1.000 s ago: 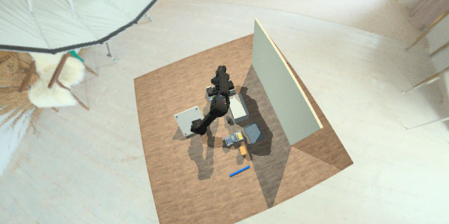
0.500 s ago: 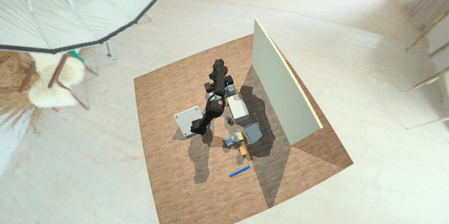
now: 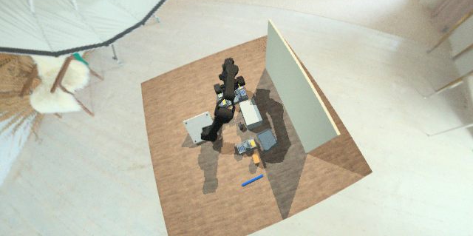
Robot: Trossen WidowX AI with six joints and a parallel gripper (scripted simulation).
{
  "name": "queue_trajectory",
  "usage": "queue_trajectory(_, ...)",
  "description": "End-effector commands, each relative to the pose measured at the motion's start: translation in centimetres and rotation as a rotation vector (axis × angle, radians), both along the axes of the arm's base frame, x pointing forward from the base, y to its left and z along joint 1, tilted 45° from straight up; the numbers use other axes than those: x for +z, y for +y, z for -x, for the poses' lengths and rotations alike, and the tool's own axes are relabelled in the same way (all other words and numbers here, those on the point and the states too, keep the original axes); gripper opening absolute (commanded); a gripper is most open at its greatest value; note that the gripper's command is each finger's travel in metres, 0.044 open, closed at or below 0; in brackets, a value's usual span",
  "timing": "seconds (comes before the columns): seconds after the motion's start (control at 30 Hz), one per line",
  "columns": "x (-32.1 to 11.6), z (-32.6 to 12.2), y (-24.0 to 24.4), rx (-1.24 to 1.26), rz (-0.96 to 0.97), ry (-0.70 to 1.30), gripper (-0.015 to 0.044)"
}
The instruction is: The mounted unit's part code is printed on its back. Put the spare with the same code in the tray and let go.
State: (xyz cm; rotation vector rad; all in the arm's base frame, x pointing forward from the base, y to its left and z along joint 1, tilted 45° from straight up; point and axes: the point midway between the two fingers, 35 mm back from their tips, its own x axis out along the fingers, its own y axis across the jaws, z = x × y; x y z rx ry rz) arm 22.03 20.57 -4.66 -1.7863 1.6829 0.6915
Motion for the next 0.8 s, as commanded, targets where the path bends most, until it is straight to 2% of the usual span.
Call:
queue_trajectory(0.0, 0.3, 0.0, 0.5, -0.008, -0.001, 0.003, 0.0000)
queue_trajectory(0.33, 5.3, -5.0, -2.5, 0.003, -0.040, 0.014, 0.0000)
queue_trajectory(0.77, 12.4, -9.8, -9.0, -0.003, -0.079, 0.011, 0.0000)
